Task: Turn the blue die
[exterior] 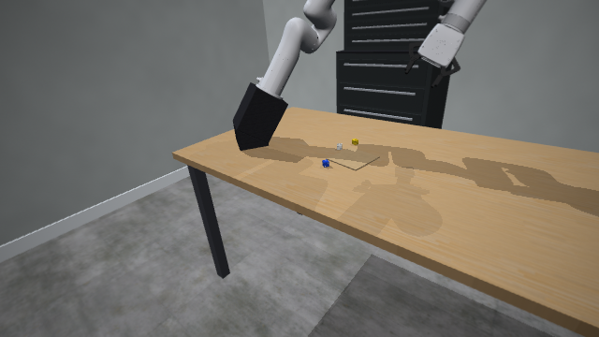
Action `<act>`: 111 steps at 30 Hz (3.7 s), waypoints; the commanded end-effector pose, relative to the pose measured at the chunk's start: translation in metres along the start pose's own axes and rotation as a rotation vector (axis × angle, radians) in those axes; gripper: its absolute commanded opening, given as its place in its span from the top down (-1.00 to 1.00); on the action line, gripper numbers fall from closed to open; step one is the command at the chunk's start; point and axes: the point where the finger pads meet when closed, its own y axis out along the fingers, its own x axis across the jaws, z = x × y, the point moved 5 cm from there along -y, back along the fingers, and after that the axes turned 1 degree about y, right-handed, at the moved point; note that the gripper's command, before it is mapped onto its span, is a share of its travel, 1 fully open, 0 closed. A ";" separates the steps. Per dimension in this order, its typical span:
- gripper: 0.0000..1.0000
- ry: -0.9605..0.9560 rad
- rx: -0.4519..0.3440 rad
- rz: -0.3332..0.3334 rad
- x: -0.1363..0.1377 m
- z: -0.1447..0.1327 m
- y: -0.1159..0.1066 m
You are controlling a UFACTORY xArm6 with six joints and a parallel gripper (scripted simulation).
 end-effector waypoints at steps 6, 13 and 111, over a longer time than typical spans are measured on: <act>-1.00 0.243 0.164 -0.042 -0.009 -0.019 0.051; -1.00 0.441 0.270 -0.057 -0.020 -0.034 0.086; -1.00 1.757 0.618 -0.058 -0.118 -0.087 0.352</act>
